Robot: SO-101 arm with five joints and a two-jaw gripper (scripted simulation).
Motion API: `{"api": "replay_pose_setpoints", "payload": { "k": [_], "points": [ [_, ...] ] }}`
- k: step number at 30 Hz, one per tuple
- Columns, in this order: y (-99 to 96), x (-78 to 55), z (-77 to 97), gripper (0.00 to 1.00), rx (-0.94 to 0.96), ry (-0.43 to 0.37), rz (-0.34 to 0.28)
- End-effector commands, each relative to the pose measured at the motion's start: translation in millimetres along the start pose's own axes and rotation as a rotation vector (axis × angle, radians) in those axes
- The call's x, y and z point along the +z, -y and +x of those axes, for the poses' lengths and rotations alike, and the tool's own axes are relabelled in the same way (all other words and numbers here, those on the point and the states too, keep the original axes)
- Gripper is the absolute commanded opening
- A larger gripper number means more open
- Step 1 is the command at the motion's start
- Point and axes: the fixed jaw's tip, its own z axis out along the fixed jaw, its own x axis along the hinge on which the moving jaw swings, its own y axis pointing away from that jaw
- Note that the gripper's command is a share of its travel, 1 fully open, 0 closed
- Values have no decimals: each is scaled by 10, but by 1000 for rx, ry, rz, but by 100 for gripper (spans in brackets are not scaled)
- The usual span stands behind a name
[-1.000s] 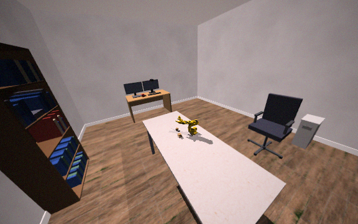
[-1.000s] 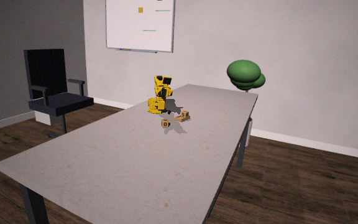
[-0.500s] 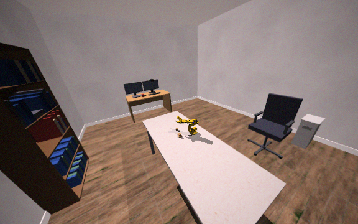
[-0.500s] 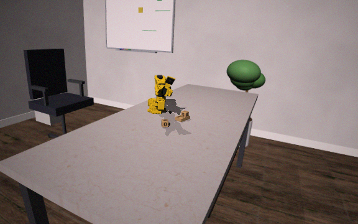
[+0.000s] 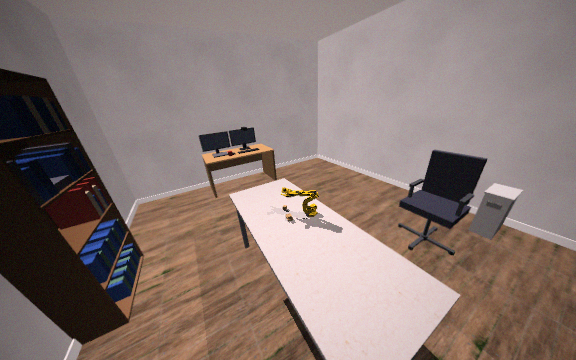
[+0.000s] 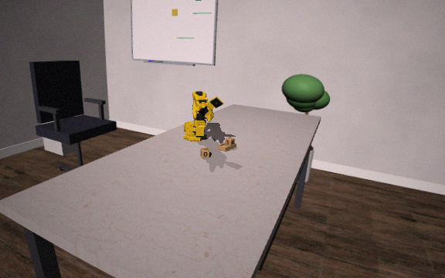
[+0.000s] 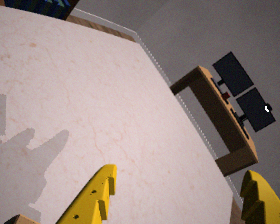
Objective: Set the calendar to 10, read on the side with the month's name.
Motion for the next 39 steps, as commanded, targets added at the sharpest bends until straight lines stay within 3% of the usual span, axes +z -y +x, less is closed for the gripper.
{"api": "replay_pose_setpoints", "payload": {
  "k": [1,11,13,21,28,30,39],
  "points": [
    [121,35,-84,35,-146,-18,-3],
    [158,87,-20,35,-559,-113,-130],
    [158,87,-20,35,-559,-113,-130],
    [193,99,35,35,-905,-153,-271],
    [225,88,79,35,-1200,-150,-416],
    [225,88,79,35,-1200,-150,-416],
    [261,52,127,35,-1543,-92,-609]
  ]
}}
